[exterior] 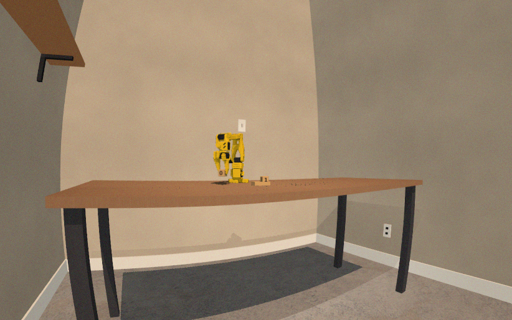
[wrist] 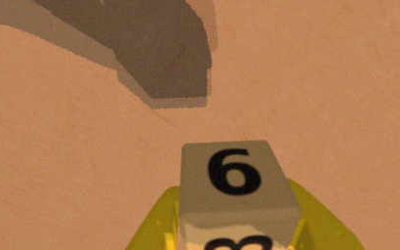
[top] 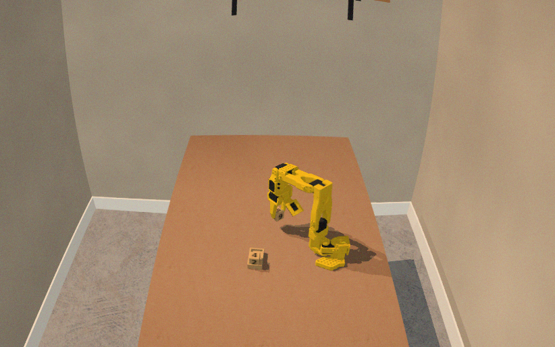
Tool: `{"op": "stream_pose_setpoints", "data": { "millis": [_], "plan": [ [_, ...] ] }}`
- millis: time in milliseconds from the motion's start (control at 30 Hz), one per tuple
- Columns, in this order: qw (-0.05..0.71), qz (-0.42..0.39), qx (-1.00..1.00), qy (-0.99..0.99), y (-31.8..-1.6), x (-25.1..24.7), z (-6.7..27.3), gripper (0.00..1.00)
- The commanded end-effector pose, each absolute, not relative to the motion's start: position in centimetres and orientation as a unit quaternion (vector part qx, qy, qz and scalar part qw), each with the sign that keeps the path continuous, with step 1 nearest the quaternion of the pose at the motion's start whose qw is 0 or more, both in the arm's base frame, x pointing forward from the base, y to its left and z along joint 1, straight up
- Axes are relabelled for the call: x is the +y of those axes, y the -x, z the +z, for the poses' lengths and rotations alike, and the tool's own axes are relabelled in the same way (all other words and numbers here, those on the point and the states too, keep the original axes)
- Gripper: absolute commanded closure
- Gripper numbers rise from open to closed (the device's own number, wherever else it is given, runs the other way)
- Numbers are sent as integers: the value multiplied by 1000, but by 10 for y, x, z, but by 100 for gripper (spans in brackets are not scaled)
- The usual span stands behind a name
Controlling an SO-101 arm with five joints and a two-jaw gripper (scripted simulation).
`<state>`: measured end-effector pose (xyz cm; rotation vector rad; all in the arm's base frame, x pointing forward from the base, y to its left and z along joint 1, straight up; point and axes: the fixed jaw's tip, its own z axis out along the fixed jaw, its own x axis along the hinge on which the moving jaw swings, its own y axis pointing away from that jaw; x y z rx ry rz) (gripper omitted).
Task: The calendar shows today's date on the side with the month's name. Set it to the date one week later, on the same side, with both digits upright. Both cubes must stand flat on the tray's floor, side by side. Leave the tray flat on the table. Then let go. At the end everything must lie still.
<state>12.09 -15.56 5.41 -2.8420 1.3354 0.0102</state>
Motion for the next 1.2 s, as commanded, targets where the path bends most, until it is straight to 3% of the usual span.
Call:
{"op": "stream_pose_setpoints", "data": {
  "millis": [0, 1167],
  "plan": [
    [-10, -22, 425, 905, -123, -160, 60, 100],
    [-10, -22, 425, 905, -123, -161, 47, 100]
  ]
}}
